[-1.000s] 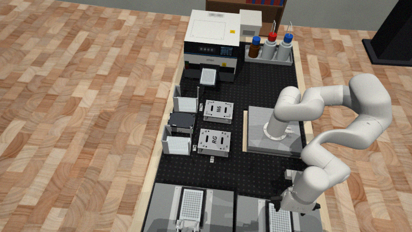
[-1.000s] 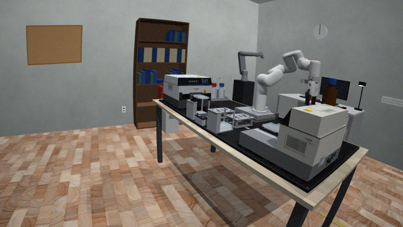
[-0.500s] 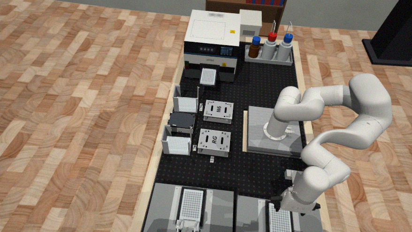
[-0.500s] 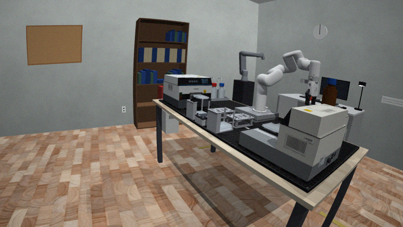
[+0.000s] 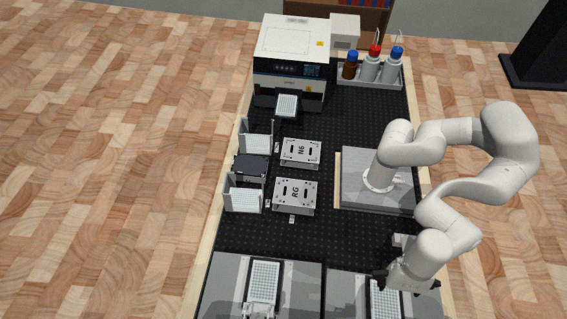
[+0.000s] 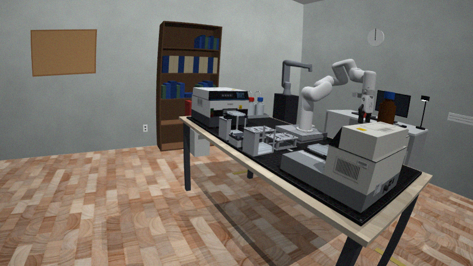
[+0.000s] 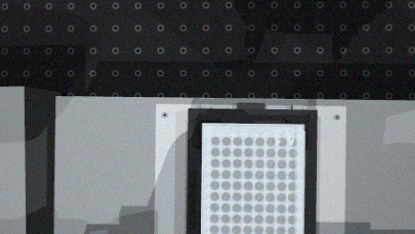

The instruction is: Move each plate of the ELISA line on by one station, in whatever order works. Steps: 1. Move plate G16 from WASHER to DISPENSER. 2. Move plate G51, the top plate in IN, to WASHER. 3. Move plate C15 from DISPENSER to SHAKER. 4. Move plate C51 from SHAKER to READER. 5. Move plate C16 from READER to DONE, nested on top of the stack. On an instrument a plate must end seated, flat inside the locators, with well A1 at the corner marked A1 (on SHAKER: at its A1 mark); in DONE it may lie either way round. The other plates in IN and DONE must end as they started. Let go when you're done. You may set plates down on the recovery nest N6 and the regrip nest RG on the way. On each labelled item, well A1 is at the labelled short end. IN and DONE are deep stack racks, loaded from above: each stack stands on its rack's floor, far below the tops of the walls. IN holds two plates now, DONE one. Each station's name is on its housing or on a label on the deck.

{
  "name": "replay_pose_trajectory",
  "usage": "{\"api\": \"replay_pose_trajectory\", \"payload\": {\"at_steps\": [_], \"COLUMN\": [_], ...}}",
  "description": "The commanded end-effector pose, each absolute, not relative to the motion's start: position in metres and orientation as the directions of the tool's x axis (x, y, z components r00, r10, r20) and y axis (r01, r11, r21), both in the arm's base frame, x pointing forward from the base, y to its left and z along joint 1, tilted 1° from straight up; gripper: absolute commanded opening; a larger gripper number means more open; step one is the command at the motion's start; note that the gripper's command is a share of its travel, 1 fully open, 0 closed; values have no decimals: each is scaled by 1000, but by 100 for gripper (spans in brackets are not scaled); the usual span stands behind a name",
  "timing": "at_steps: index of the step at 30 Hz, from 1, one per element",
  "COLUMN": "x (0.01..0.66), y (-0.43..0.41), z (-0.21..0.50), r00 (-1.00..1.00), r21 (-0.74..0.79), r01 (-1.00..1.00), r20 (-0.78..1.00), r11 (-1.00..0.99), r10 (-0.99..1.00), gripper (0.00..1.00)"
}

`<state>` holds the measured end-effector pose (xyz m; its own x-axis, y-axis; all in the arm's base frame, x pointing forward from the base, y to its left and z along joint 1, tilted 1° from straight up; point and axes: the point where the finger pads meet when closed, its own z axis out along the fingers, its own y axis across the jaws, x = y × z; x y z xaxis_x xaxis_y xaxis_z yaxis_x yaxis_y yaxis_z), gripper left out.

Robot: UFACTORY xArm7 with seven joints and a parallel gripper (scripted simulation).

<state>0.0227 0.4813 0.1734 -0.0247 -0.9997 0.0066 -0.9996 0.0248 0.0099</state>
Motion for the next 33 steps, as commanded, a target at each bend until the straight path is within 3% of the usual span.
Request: {"api": "replay_pose_trajectory", "payload": {"at_steps": [1, 33], "x": [23, 23], "y": [482, 482], "z": [172, 134], "r00": [-25, -25], "r21": [9, 10], "r01": [-1000, -1000], "r20": [2, 2], "r11": [25, 25], "r10": [-1000, -1000], "gripper": [100, 100]}}
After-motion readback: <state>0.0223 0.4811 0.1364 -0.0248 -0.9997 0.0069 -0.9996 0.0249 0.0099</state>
